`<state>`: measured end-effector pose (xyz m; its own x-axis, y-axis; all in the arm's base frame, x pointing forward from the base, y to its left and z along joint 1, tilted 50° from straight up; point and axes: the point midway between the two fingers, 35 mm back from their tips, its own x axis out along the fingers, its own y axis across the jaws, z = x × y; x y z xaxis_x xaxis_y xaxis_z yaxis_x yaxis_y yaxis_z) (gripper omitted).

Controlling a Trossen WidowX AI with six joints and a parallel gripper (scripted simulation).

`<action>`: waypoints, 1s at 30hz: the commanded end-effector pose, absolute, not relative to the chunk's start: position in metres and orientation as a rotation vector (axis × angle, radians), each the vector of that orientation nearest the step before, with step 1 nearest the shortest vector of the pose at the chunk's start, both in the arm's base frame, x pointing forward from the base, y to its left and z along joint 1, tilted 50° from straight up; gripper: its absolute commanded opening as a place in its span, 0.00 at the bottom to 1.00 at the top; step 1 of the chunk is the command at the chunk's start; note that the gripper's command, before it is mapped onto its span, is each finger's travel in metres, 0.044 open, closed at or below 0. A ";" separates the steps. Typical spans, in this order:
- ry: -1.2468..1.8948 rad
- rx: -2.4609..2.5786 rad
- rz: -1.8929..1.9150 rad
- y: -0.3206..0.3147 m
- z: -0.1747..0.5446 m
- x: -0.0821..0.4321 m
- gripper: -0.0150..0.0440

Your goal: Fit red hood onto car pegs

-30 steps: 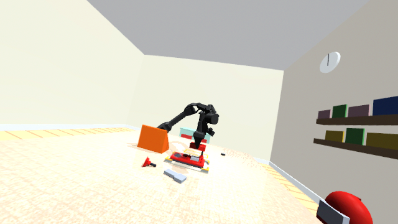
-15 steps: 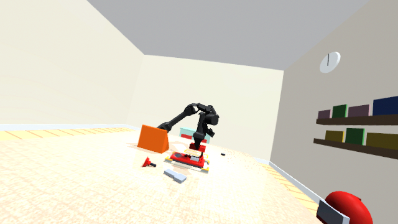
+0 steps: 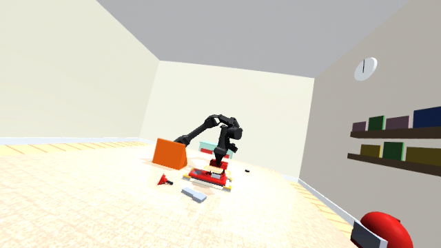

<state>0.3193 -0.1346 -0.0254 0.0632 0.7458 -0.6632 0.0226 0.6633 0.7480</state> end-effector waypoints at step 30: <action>1.415 0.697 0.615 -0.127 -0.032 0.321 0.25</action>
<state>0.3205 -0.1273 -0.0321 0.0638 0.7455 -0.6634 0.0226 0.6636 0.7478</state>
